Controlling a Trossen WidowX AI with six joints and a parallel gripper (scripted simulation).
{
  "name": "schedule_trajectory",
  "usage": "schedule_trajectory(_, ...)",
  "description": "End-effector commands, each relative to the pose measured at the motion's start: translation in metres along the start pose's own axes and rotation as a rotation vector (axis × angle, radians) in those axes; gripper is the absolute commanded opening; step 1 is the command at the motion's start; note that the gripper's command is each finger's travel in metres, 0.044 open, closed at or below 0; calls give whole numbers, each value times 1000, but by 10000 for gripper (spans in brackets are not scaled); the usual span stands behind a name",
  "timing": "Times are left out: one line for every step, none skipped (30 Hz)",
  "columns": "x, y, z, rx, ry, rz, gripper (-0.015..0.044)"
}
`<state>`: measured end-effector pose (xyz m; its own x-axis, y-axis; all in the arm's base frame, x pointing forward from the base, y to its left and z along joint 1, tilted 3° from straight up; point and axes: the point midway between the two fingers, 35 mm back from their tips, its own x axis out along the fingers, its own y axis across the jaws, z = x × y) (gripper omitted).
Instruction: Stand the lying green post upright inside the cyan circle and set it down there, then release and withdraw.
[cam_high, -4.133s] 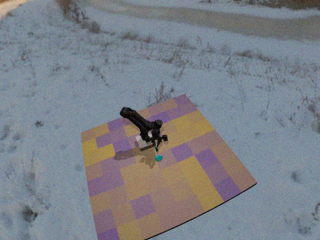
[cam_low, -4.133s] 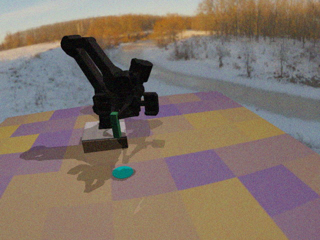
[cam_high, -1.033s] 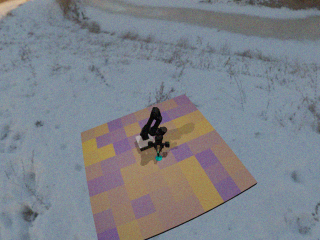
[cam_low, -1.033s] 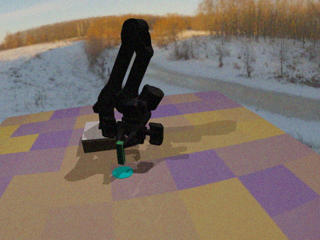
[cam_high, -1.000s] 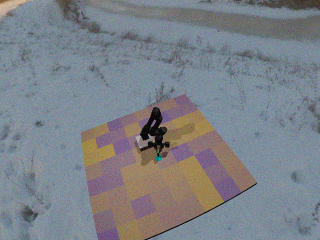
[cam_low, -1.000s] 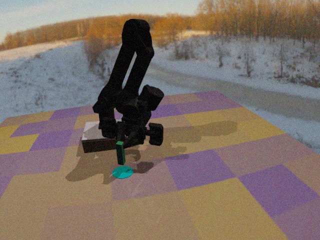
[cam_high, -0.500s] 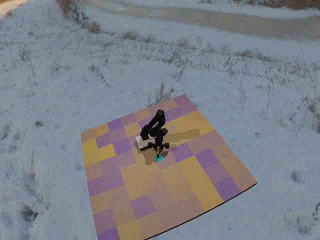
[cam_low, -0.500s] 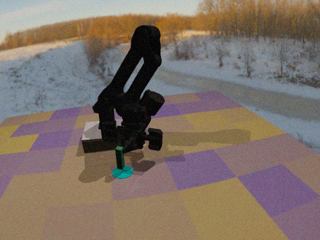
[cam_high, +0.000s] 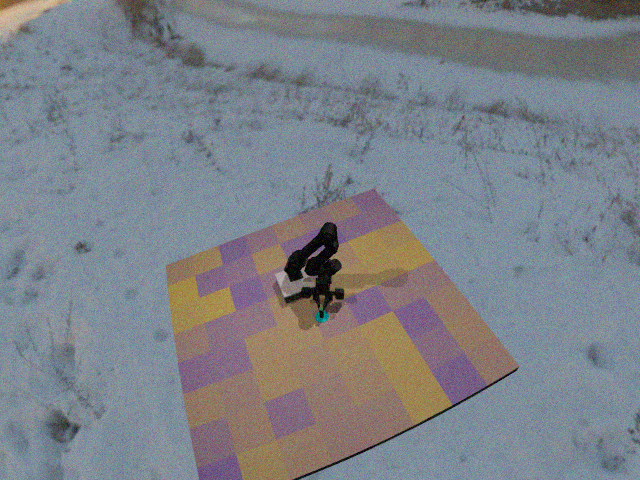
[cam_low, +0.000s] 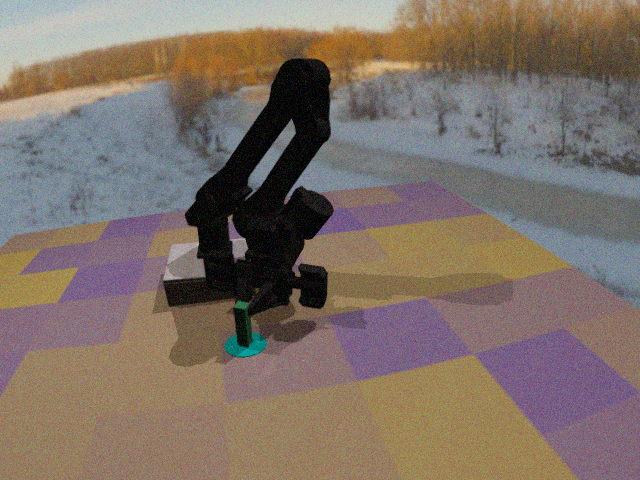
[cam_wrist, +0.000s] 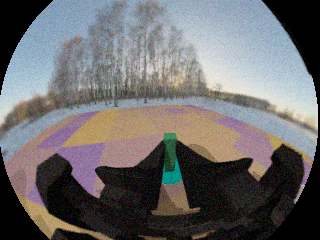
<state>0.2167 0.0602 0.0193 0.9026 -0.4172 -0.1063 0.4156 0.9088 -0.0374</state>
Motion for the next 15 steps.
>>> schedule_trajectory(0, 1, 0, 10, 1, 2, 23)
schedule_trajectory(0, 1, 0, 10, 1, 2, 23)
schedule_trajectory(0, 1, 0, 10, 1, 2, 49)
schedule_trajectory(0, 1, 0, 10, 1, 2, 75)
schedule_trajectory(0, 1, 0, 10, 1, 2, 101)
schedule_trajectory(0, 1, 0, 10, 1, 2, 127)
schedule_trajectory(0, 1, 0, 10, 1, 2, 154)
schedule_trajectory(0, 1, 0, 10, 1, 2, 180)
schedule_trajectory(0, 1, 0, 10, 1, 2, 206)
schedule_trajectory(0, 1, 0, 10, 1, 2, 233)
schedule_trajectory(0, 1, 0, 10, 1, 2, 259)
schedule_trajectory(0, 1, 0, 10, 1, 2, 285)
schedule_trajectory(0, 1, 0, 10, 1, 2, 311)
schedule_trajectory(0, 1, 0, 10, 1, 2, 337)
schedule_trajectory(0, 1, 0, 10, 1, 2, 364)
